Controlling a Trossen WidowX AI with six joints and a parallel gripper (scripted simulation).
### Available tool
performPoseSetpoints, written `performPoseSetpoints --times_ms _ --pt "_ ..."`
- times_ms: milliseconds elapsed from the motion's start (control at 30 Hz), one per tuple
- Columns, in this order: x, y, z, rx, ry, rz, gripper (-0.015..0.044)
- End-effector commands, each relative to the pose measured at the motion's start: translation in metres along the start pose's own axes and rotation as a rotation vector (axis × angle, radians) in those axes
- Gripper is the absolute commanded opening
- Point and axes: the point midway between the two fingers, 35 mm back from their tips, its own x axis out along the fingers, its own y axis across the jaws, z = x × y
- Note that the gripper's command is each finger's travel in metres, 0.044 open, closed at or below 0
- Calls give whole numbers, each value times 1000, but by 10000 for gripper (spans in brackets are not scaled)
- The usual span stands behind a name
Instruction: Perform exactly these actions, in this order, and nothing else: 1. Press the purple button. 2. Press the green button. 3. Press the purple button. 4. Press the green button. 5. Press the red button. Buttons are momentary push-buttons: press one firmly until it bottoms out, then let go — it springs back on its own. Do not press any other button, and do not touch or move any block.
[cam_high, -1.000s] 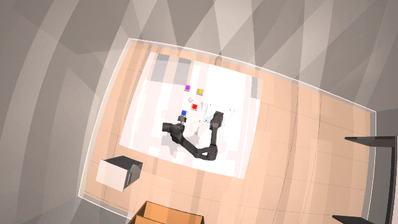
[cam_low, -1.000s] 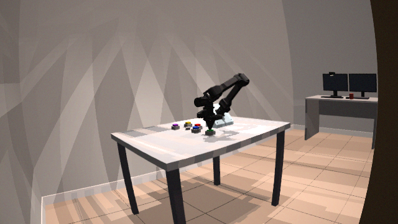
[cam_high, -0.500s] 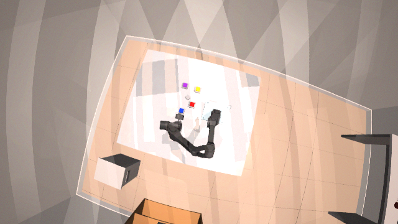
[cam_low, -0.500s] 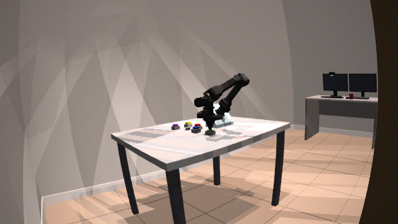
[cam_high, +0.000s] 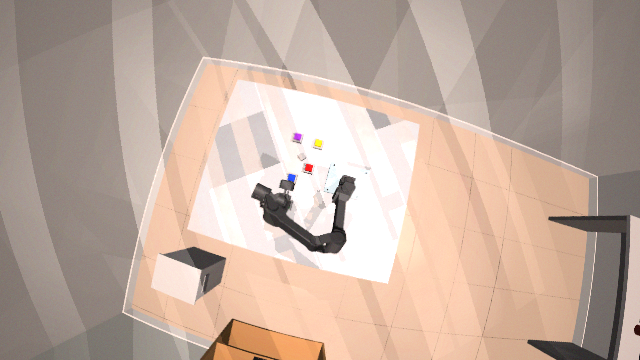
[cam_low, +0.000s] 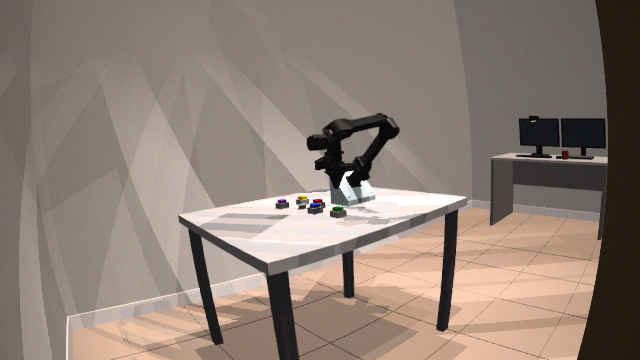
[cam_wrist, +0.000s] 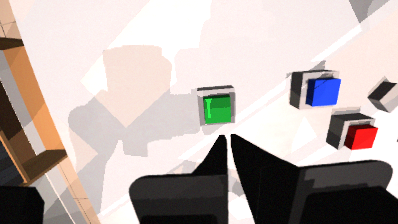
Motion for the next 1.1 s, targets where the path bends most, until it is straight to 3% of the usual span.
performPoseSetpoints --times_ms 0,133,433,800,1067 --pt "-14 1 -1 -6 3 -2 20" --pt "-17 -18 13 1 -6 -17 20" --pt "-34 -162 67 35 -29 -73 20" --pt "-21 -336 44 -7 -2 -26 20" --pt "-19 -346 40 -11 -2 -20 20"
